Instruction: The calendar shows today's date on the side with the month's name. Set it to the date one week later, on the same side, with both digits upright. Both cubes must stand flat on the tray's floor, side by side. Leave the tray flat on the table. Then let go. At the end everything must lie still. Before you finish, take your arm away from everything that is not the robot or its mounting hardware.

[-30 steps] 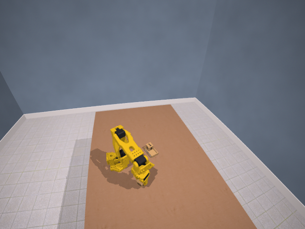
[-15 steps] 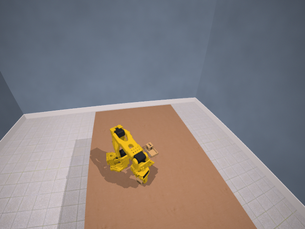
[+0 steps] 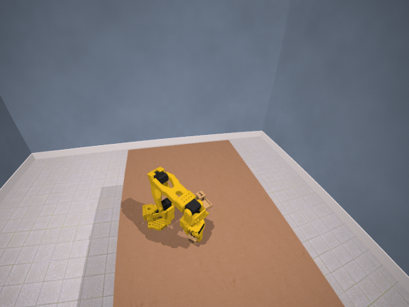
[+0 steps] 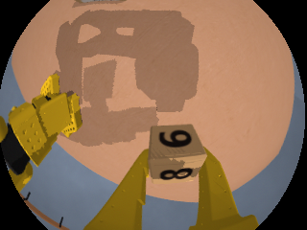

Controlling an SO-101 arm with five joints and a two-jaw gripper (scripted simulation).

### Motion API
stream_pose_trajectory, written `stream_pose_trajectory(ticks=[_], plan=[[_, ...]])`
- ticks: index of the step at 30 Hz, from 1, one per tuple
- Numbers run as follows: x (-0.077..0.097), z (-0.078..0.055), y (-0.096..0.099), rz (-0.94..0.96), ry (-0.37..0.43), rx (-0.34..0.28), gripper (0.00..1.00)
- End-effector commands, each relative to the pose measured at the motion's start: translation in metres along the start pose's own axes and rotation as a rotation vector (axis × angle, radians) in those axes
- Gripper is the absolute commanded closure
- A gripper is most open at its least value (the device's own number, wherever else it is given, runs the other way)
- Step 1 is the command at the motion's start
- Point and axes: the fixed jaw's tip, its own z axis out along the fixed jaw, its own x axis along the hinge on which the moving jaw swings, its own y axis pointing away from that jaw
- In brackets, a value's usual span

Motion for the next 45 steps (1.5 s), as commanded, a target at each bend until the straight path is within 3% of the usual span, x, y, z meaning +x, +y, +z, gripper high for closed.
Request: stream_pose_trajectory(ticks=[1,13,15,28,45], plan=[[-0.011,-0.009,-0.01,-0.081,0.015,0.058,1.0],[-0.076,-0.009,-0.012,-0.489,0.019,0.056,1.0],[-0.076,-0.009,-0.012,-0.489,0.019,0.056,1.0],[-0.141,-0.007,0.016,-0.923,0.024,0.052,1.0],[-0.162,-0.006,0.035,-1.094,0.025,0.05,1.0]])
